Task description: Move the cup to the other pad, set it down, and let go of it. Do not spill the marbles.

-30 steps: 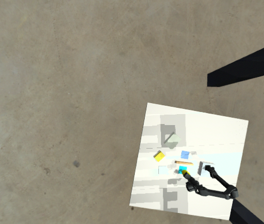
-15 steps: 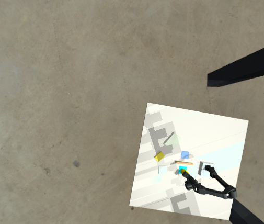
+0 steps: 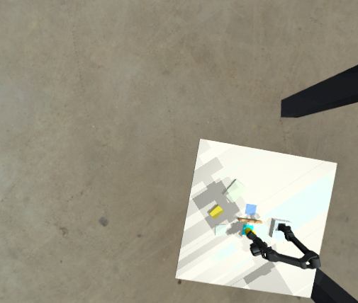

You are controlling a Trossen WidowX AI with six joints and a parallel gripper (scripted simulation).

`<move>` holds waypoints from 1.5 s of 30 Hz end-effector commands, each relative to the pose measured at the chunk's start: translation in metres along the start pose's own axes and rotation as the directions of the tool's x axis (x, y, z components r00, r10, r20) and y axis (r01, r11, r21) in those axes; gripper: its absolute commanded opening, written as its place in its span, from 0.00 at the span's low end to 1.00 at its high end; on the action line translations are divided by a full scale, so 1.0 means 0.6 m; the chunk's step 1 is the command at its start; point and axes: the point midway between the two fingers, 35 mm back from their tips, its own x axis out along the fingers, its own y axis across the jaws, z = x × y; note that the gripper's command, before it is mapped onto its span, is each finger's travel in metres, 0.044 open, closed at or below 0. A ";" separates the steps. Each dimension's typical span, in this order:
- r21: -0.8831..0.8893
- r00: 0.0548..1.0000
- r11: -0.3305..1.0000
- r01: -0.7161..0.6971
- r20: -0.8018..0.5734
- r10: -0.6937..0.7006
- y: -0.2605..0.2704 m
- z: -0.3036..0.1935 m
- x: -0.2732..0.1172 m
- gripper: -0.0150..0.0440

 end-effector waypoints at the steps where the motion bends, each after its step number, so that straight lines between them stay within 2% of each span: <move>1: 0.000 1.000 1.000 0.001 0.001 -0.001 0.000 0.000 -0.001 0.25; 7: 0.000 1.000 1.000 0.001 0.001 -0.001 0.000 0.000 -0.001 0.25; 13: 0.000 1.000 1.000 0.001 0.001 -0.001 0.000 0.000 -0.001 0.50; 45: 0.003 1.000 1.000 -0.005 -0.002 0.005 -0.001 0.000 -0.067 0.50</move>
